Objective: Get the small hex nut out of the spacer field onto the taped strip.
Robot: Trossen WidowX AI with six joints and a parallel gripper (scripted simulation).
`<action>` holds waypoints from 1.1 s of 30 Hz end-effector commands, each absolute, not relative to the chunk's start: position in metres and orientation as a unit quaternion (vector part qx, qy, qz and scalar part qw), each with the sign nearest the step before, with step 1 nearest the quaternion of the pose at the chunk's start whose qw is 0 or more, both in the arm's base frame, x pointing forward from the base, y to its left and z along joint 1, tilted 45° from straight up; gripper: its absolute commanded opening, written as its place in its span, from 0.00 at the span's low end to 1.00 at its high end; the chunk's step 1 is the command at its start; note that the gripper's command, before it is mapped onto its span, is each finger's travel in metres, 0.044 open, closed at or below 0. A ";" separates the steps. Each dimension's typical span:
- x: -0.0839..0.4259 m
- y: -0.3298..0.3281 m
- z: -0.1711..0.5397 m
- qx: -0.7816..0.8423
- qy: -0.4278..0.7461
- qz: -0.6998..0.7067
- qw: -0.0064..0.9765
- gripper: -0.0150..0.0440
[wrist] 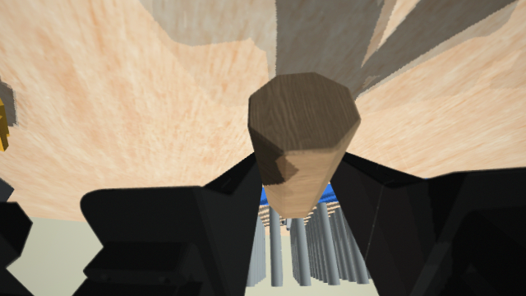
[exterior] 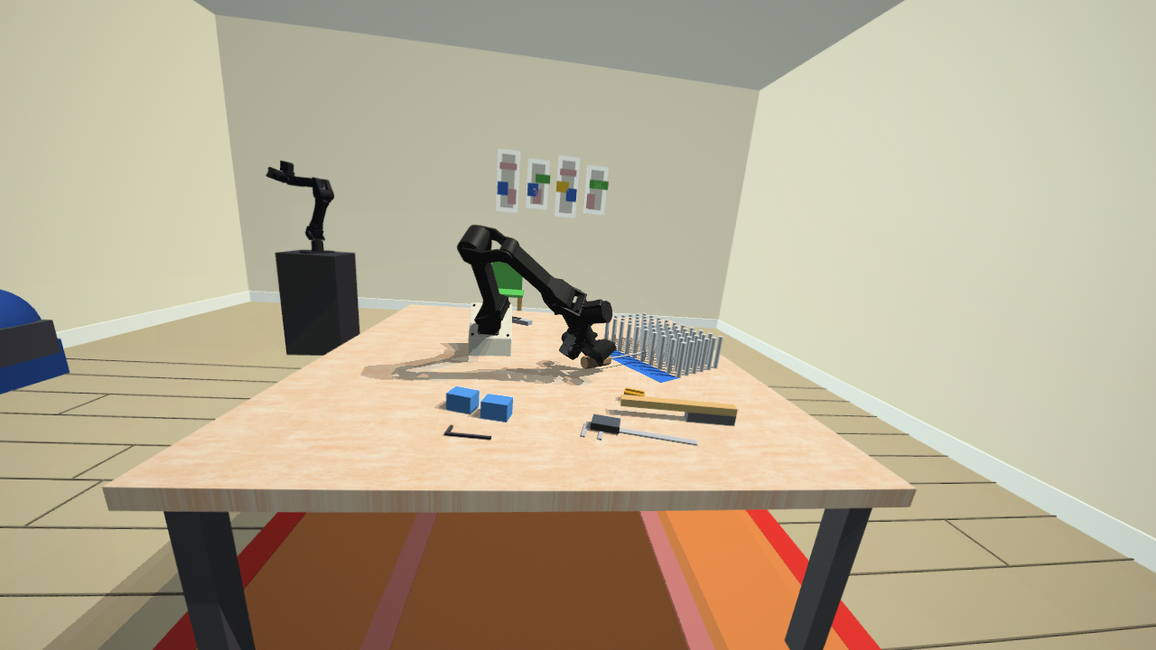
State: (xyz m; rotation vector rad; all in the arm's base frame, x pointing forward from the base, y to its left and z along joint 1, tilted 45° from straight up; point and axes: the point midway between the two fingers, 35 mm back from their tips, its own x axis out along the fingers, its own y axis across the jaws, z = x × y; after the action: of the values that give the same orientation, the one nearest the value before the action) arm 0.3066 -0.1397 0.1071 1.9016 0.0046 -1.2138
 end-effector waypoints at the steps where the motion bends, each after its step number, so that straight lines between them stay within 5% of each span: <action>1: 0.312 -0.138 0.108 0.764 0.001 -0.483 0.428 0.25; 33: 0.331 -0.132 0.102 0.764 0.001 -0.483 0.428 0.25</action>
State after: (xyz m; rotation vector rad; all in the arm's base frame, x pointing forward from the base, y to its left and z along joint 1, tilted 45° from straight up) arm 0.3260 -0.1339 0.1013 1.9030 0.0039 -1.2139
